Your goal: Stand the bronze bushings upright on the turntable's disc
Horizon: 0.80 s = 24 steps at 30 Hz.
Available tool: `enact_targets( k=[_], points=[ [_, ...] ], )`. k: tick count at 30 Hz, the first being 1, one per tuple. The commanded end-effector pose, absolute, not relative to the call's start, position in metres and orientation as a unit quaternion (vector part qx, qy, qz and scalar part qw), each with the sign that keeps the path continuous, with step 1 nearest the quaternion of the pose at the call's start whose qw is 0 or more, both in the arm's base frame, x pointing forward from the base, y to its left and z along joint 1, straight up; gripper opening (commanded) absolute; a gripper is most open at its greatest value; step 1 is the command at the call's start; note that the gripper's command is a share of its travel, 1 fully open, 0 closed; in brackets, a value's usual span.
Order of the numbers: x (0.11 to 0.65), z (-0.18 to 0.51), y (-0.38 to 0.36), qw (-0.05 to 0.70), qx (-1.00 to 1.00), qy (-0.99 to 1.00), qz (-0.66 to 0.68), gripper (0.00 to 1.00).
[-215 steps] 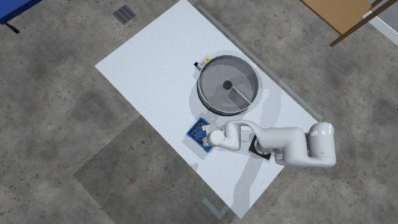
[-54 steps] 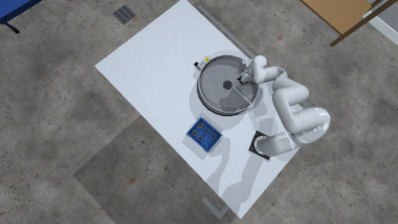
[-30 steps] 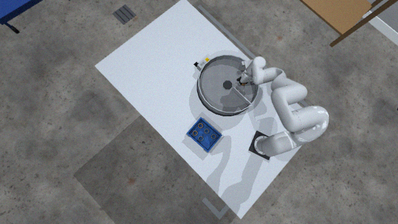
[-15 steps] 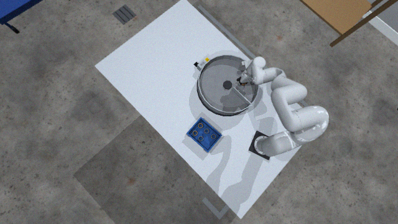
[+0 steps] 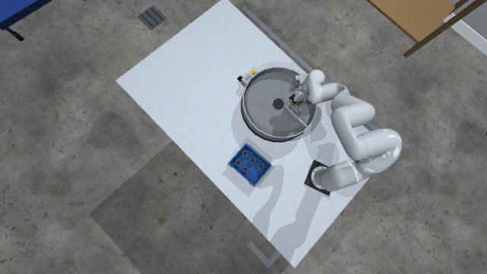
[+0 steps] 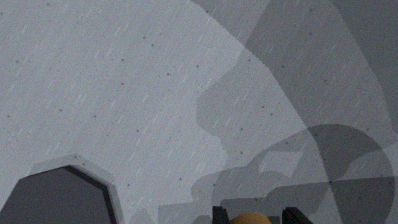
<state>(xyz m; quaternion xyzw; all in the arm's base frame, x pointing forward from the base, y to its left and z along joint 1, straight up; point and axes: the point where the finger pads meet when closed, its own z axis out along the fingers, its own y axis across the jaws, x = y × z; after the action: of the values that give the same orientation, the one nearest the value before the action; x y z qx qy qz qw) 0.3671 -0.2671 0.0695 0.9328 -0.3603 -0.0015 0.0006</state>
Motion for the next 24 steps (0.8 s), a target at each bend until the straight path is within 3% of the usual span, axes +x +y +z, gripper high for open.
enact_targets(
  k=[1,17,18,24],
  points=[
    [0.3684,0.0706,-0.2681,0.001,0.933,-0.36,0.001,0.0],
    [0.3684,0.0704,-0.2681,0.001,0.933,-0.36,0.001,0.0],
    [0.3684,0.0704,-0.2681,0.001,0.933,-0.36,0.001,0.42],
    [0.3684,0.0704,-0.2681,0.001,0.933,-0.36,0.001,0.42]
  ],
)
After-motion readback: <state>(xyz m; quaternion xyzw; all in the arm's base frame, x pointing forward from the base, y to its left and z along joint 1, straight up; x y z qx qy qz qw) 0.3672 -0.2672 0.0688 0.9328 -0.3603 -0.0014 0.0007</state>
